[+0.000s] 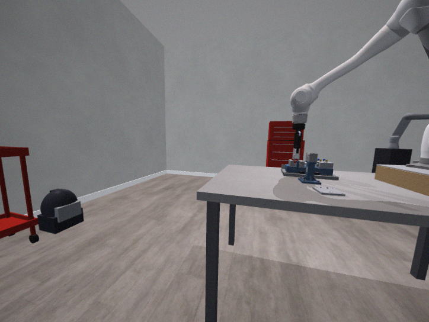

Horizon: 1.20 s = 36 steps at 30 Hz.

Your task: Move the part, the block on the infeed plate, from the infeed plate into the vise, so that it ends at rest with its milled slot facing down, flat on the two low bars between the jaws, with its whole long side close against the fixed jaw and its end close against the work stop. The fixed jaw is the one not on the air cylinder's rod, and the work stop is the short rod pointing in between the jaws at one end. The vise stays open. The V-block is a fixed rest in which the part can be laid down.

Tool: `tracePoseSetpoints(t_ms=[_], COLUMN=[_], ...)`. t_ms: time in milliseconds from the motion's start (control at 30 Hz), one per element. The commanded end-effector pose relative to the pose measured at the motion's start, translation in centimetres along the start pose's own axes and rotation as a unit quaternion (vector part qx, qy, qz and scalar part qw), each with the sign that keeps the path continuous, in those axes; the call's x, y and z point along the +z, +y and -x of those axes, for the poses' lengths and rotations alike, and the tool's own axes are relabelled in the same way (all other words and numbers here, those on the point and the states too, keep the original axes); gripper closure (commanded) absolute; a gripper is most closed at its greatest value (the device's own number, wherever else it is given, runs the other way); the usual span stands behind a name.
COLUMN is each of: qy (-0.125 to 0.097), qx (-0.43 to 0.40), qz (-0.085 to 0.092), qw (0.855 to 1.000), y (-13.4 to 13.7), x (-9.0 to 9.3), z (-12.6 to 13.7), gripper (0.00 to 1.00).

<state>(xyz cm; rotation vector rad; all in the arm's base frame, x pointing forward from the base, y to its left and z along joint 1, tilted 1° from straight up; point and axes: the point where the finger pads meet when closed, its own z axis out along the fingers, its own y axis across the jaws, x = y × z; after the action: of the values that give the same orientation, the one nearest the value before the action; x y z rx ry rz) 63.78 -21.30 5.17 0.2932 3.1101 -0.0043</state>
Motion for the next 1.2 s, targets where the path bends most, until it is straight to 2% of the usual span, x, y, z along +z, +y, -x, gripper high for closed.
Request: tracePoseSetpoints(t_ms=[0, 1167], qy=[0.004, 0.004], qx=[0.001, 0.0], qz=[0.002, 0.002], qw=[1.0, 1.0], y=[0.0, 0.0], x=[0.55, 1.0], z=[-0.45, -0.45], gripper=[1.0, 1.0])
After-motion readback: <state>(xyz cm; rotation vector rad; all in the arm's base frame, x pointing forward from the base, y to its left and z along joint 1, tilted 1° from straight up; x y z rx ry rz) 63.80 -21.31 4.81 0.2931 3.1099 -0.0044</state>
